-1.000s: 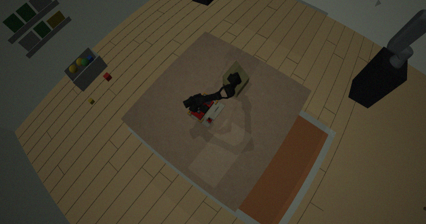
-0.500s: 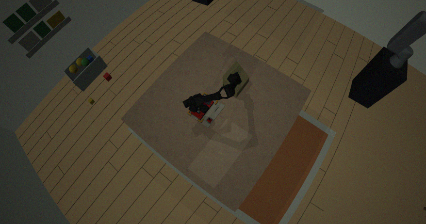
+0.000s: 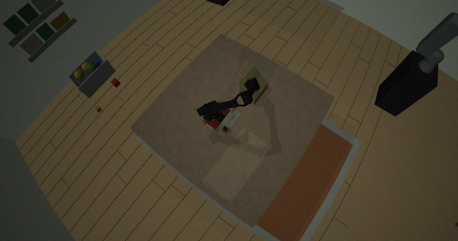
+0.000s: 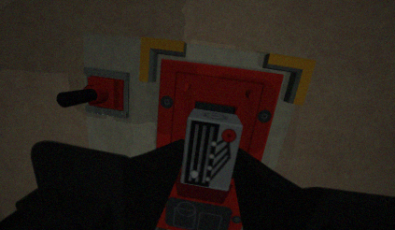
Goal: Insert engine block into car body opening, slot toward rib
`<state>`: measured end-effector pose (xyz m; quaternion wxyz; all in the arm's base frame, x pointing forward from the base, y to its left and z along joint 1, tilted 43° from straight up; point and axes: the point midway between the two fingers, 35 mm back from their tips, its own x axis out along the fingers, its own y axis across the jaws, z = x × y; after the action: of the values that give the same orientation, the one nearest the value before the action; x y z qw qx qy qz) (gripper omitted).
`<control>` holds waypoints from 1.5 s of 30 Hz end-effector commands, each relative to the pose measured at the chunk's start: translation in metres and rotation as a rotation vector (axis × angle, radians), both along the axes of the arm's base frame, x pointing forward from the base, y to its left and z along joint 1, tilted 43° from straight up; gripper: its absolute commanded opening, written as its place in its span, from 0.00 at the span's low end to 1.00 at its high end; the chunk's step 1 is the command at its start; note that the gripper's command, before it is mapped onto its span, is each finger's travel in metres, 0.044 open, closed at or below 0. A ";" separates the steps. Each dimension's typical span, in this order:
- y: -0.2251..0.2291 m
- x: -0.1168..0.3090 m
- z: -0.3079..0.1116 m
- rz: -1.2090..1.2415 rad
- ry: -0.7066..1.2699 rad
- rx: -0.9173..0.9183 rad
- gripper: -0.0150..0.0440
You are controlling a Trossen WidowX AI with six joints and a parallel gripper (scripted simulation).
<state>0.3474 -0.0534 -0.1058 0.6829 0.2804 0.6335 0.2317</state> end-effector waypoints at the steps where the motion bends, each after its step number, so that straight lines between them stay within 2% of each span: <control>1: 0.001 0.000 -0.001 -0.003 0.003 -0.002 0.52; 45: 0.011 0.001 -0.013 -0.004 0.004 -0.001 0.52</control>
<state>0.3485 -0.0433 -0.1179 0.6825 0.2792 0.6350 0.2302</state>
